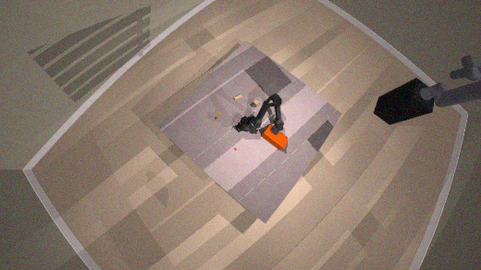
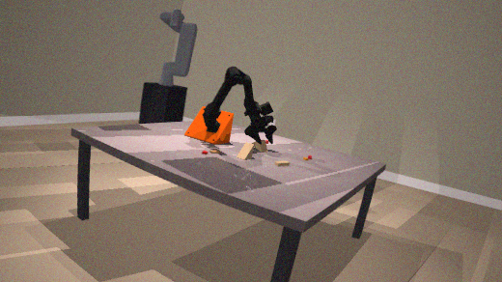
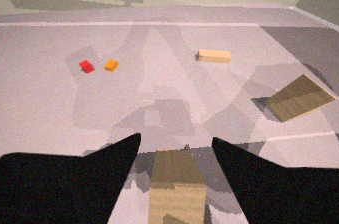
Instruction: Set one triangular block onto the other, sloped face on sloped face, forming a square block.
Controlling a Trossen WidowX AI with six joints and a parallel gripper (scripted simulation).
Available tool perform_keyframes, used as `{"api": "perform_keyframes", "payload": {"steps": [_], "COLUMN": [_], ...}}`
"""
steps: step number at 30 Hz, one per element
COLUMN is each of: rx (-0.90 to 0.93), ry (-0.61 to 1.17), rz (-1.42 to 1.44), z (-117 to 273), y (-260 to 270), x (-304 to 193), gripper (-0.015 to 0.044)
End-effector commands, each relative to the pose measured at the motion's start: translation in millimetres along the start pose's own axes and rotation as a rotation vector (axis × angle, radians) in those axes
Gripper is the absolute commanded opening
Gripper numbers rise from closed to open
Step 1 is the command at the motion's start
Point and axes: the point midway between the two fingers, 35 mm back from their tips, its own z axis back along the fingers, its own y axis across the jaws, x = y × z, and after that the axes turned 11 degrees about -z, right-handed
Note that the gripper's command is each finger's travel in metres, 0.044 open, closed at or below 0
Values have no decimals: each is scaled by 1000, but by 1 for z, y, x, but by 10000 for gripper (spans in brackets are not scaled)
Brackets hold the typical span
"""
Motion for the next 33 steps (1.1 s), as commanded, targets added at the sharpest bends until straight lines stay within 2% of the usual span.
{"api": "perform_keyframes", "payload": {"steps": [1,10,20,27,30,33], "rx": [2,7,3,3,12,28], "ry": [1,5,3,2,10,37], "rz": [-8,-7,-2,1,127,448], "z": [0,6,69,69,68,73], "y": [1,7,16,16,17,18], "x": [1,6,69,69,62,51], "gripper": [440,440,440,440,440,440]}}
